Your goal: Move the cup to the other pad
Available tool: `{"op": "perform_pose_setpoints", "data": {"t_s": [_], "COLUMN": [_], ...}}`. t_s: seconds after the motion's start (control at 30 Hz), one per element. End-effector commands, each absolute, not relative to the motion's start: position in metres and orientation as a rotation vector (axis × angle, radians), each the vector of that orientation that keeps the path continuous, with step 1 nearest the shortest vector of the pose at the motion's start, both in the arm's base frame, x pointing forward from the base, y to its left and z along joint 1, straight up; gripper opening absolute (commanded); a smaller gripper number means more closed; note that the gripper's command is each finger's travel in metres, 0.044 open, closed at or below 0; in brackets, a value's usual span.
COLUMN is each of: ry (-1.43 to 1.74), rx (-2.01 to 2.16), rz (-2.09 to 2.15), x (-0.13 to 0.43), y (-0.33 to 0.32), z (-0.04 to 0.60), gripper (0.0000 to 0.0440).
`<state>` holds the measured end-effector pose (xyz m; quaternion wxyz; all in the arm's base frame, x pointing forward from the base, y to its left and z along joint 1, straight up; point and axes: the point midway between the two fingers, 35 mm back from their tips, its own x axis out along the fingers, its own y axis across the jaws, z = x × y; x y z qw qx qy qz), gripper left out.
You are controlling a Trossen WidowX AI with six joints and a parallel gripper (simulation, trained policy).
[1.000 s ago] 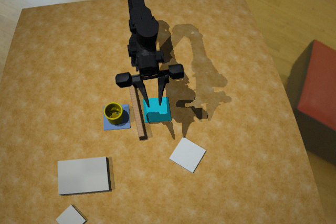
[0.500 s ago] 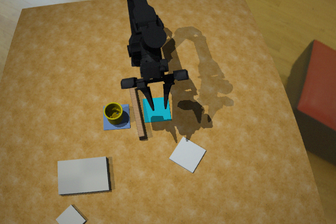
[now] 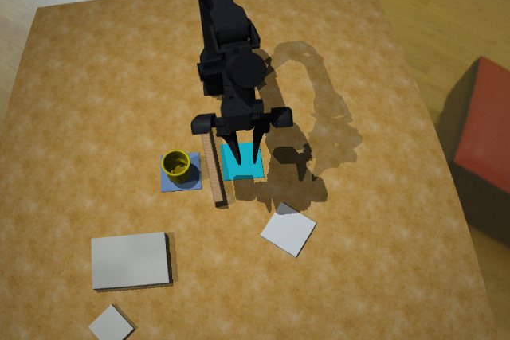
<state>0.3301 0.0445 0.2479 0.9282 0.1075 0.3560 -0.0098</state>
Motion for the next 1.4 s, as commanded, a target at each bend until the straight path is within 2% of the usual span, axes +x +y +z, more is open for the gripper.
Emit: {"op": "perform_pose_setpoints", "data": {"t_s": [0.0, 0.27, 0.73, 1.37], "ry": [0.782, 0.909, 1.121, 1.404], "rx": [0.214, 0.187, 0.120, 0.029], "rz": [-0.038, -0.066, -0.112, -0.138], "x": [0.331, 0.326, 0.315, 0.293], "y": [0.043, 0.039, 0.023, -0.005], "z": [0.245, 0.233, 0.217, 0.195], "gripper": [0.0118, 0.0103, 0.0124, 0.0113]}}
